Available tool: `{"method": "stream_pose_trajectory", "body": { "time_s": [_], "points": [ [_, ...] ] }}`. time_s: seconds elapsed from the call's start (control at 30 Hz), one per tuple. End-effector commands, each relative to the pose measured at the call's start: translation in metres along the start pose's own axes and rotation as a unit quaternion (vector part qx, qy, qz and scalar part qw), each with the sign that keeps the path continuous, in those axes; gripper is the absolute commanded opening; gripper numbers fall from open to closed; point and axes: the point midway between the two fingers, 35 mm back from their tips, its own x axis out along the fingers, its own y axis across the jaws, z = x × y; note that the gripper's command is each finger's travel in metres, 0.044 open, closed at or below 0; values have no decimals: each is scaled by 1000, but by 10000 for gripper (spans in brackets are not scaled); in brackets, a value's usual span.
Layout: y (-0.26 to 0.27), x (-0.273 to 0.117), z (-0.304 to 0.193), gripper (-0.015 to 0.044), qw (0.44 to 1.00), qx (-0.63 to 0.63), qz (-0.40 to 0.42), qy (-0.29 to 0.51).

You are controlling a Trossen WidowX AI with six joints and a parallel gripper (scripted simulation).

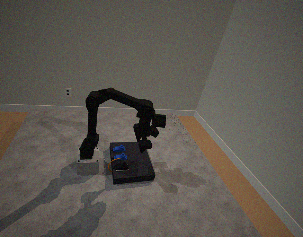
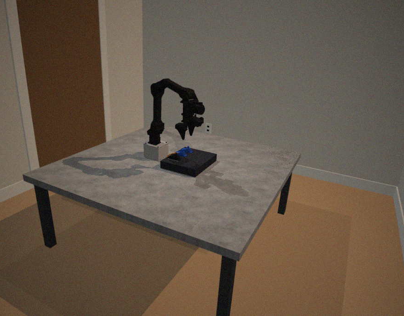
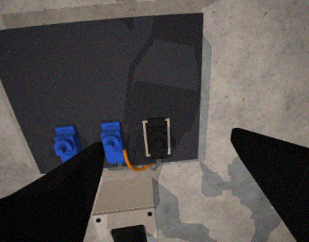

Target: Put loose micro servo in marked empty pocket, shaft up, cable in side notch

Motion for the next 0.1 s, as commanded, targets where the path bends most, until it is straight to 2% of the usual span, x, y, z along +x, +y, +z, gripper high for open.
{"method": "stream_pose_trajectory", "body": {
  "time_s": [0.0,0.07],
  "points": [
    [0,-1,0,440,1000,-1,0,0],
    [0,-1,0,440,1000,-1,0,0]
  ]
}}
